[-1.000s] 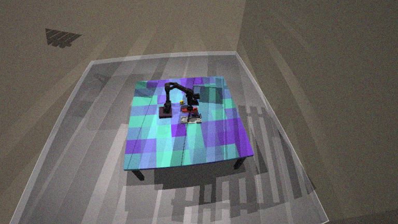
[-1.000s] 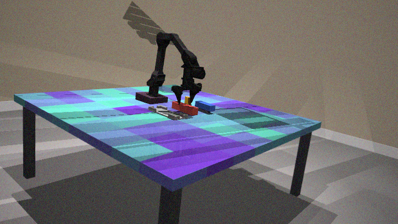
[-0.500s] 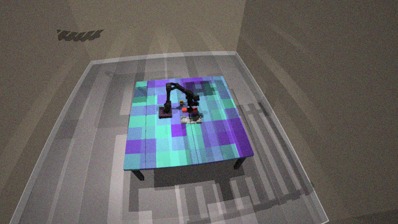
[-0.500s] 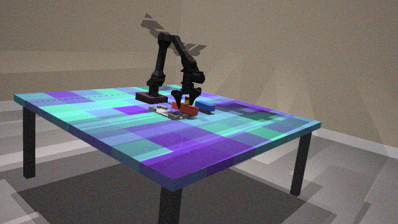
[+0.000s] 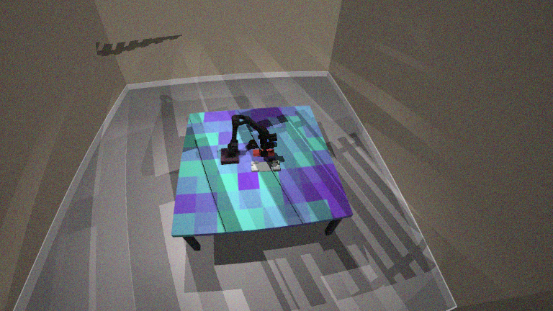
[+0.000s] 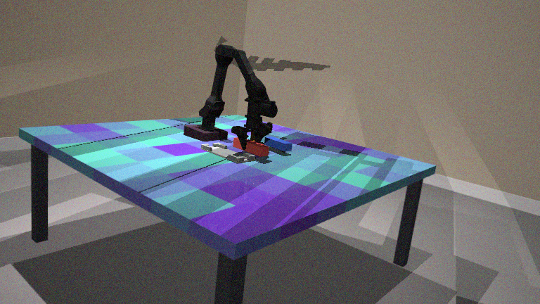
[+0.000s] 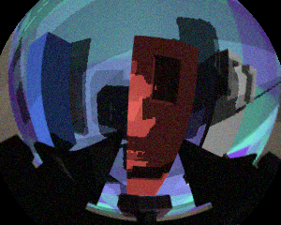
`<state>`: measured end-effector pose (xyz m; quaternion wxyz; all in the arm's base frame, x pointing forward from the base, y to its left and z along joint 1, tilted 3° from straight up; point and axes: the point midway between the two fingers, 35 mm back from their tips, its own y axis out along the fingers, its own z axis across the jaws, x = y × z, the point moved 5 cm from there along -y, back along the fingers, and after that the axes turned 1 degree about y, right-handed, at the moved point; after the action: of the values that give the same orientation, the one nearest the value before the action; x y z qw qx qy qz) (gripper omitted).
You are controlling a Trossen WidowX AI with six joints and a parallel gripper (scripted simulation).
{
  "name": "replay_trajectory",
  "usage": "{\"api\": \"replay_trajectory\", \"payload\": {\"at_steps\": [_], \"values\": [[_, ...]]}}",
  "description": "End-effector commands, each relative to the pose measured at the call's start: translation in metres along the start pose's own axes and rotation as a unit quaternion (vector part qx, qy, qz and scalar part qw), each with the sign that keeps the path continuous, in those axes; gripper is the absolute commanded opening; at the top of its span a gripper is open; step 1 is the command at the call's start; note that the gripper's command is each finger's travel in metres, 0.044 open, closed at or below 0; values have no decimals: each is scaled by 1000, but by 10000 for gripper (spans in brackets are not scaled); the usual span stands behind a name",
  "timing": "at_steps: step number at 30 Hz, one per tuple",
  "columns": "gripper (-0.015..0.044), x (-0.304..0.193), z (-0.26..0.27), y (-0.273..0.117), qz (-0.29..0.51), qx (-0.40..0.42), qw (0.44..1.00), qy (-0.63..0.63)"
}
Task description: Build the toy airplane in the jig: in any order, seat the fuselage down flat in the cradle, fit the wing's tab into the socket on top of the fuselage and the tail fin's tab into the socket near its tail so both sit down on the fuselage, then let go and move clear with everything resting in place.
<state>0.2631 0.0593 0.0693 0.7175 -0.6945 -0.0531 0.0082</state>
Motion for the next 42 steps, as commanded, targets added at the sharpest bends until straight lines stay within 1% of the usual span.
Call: {"api": "replay_trajectory", "payload": {"at_steps": [1,3,10,16,42], "values": [[256,0,1,1,0,2,1000,2],[204,0,1,1,0,2,1000,2],[157,0,1,1,0,2,1000,2],[0,3,1,-10,0,2,1000,2],[0,8,1,-90,-1,2,1000,2]]}}
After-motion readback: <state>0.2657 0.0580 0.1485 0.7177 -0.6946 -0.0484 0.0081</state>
